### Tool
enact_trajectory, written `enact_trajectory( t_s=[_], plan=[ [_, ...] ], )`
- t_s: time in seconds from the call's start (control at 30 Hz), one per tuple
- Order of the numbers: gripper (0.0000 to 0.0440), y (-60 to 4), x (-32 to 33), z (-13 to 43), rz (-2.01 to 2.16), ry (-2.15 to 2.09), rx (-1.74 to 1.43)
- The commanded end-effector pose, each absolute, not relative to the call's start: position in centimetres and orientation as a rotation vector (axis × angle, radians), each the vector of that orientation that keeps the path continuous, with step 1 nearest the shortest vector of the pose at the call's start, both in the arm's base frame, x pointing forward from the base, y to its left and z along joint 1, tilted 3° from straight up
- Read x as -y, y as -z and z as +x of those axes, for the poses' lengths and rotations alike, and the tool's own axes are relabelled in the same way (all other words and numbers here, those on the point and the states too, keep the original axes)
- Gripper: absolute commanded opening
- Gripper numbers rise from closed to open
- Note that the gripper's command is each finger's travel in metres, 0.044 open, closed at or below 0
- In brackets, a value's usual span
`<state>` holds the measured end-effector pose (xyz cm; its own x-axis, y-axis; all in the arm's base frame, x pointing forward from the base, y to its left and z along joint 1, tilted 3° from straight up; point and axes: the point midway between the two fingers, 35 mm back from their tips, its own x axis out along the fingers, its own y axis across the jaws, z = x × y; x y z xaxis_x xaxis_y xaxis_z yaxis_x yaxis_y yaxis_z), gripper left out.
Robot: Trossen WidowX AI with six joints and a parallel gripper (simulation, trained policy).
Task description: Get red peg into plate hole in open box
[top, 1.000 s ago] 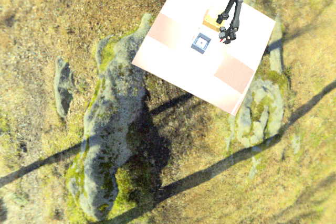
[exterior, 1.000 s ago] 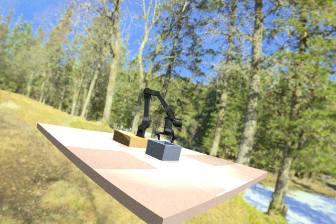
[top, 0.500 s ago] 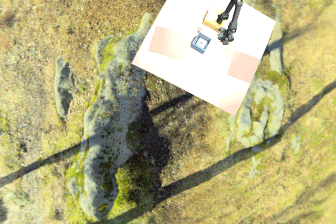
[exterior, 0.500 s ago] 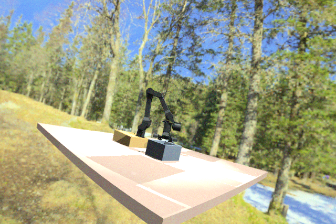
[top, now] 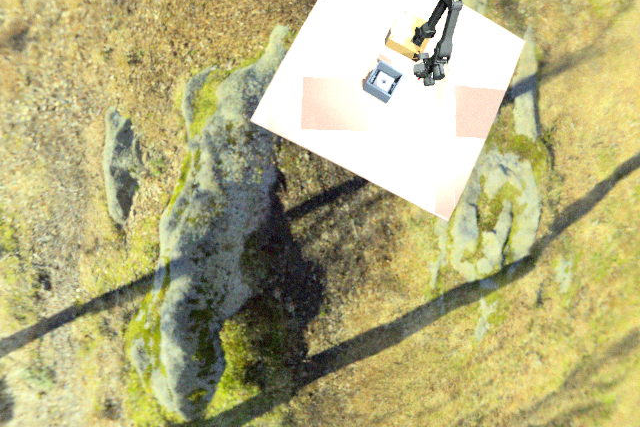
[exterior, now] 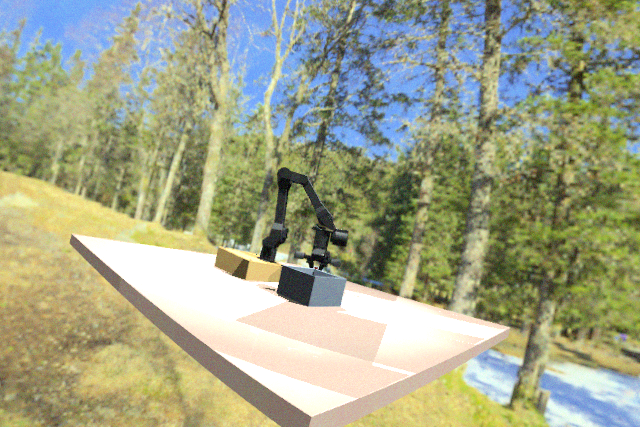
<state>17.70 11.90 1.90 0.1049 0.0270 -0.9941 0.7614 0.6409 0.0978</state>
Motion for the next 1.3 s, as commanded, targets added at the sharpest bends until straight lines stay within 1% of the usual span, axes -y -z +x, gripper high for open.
enact_trajectory(
  t_s=[0.0, 0.7, 1.27],
  plan=[
    [0.0, -2.9, -11.5, 18.3, 0.706, 0.602, -1.347],
    [0.0, -10.8, -7.8, 24.3, 0.648, 0.594, -1.176],
    [0.0, -12.2, -1.8, 28.3, 0.711, 0.707, -1.112]
  ],
)
